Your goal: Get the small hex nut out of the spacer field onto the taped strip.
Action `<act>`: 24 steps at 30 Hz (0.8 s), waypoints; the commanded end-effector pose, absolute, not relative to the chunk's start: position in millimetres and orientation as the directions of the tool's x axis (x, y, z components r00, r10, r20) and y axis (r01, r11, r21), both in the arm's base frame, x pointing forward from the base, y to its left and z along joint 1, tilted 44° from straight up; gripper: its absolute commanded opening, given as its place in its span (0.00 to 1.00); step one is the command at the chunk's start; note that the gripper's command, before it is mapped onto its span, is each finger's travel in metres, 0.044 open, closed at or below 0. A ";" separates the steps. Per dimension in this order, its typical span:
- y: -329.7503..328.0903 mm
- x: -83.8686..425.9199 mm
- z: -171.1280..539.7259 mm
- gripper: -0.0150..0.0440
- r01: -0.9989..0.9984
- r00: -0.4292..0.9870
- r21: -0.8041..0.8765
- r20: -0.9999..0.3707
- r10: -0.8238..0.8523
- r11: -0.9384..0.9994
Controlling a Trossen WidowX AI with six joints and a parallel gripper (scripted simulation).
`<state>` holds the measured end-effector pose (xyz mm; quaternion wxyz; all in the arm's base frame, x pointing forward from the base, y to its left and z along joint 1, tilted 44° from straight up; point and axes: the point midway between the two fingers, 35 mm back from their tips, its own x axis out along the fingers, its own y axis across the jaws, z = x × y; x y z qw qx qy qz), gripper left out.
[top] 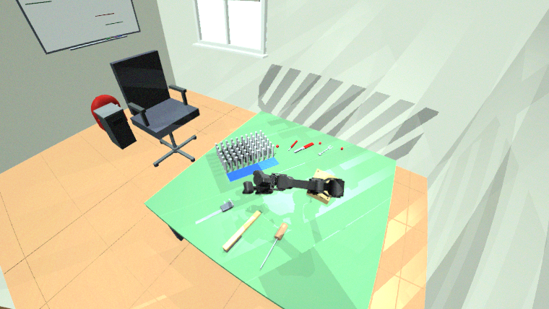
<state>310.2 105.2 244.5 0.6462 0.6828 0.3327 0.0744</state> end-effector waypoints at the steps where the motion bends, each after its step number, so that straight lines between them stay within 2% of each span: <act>1: 144.1 248.4 270.7 1.00 0.571 0.621 0.804 -0.292 0.727 -0.165; 9: 169.4 171.9 291.8 1.00 0.831 0.417 0.494 -0.248 0.874 -0.256; 17: 175.3 95.0 305.6 1.00 0.979 0.194 0.095 -0.202 0.960 -0.178; 24: 175.2 90.5 306.2 1.00 0.983 0.181 0.070 -0.199 0.963 -0.170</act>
